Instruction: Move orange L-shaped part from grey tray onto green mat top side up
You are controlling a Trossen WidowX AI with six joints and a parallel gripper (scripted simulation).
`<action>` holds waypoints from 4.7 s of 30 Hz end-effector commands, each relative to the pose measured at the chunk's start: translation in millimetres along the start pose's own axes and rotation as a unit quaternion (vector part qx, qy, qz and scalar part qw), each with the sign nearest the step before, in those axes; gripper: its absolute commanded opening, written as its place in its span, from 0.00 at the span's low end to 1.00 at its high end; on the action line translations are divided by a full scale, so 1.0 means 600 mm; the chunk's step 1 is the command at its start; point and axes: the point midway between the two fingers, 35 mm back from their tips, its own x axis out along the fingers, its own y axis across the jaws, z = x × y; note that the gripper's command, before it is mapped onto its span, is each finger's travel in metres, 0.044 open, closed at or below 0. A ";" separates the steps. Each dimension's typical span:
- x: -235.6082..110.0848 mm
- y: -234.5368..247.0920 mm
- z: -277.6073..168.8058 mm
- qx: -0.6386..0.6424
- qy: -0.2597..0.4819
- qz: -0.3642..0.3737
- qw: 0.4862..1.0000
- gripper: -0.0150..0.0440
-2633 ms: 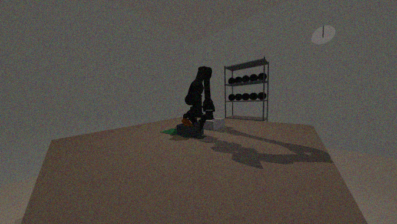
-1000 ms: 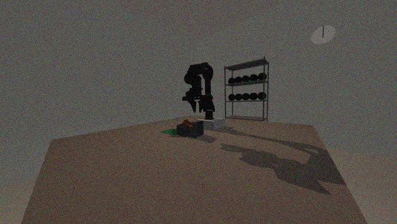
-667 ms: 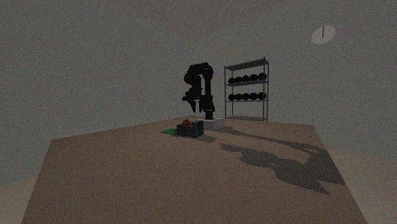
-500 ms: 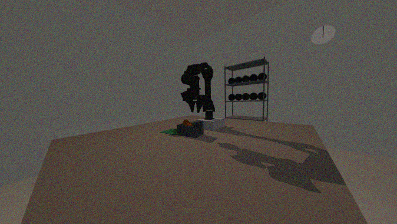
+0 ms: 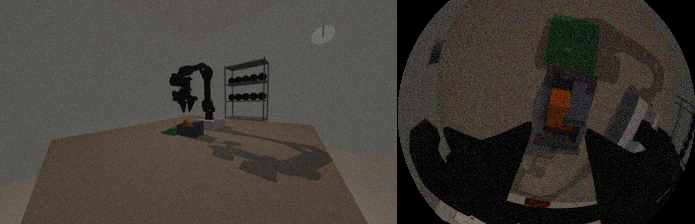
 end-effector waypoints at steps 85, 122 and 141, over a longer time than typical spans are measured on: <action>0.090 -0.001 0.003 0.031 0.000 -0.004 1.000 0.25; -0.007 0.000 0.003 0.031 -0.001 -0.005 1.000 0.25; -0.012 -0.006 0.051 0.031 -0.002 -0.005 1.000 0.25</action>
